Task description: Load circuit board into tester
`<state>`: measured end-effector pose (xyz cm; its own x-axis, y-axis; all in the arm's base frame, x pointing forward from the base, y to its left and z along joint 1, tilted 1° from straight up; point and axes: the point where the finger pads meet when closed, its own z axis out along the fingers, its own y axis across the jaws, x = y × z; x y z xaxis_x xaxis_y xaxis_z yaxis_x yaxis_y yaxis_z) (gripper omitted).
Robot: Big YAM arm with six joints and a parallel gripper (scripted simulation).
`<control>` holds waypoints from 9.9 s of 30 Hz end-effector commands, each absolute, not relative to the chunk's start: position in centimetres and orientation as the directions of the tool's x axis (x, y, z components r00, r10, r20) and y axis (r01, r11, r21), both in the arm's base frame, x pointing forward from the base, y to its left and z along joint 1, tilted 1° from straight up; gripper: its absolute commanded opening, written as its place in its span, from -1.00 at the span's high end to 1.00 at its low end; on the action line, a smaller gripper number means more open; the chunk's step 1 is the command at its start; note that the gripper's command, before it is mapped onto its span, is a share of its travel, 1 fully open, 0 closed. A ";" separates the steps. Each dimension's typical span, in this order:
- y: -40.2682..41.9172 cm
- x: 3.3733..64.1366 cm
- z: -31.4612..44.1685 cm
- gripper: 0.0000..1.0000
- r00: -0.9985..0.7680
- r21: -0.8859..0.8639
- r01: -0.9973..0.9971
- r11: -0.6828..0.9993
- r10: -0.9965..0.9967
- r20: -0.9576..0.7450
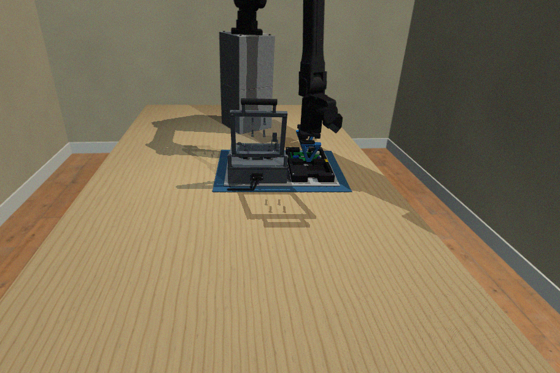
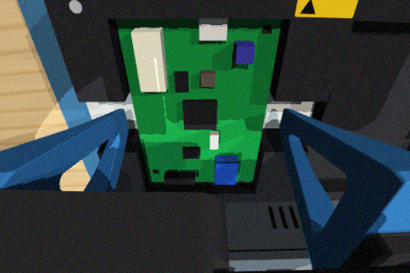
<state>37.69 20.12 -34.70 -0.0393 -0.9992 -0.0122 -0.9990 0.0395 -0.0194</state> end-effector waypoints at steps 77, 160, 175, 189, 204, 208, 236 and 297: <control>20.7 37.8 -35.6 -0.83 -0.040 -0.029 -0.999 0.041 -0.999 -0.020; 20.6 37.8 -35.6 -0.45 -0.040 -0.029 -0.999 0.041 -0.999 -0.020; 20.6 37.8 -35.6 -0.45 -0.040 -0.029 -0.999 0.041 -0.999 -0.019; 20.5 37.6 -34.8 -0.45 -0.040 -0.026 -0.999 0.041 -0.999 -0.018; 20.8 38.0 -32.6 -0.45 -0.040 -0.031 -0.999 0.041 -0.999 -0.021; 20.8 38.0 -32.2 -0.45 -0.040 -0.031 -0.999 0.041 -0.999 -0.021; 20.3 37.1 -32.1 -0.45 -0.040 -0.010 -0.999 0.041 -0.999 -0.008; 20.7 37.9 -24.3 -0.45 -0.040 -0.030 -0.999 0.041 -0.999 -0.020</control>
<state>37.26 19.90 -25.43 -0.0394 -0.9992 -0.0104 -0.9991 0.0395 -0.0170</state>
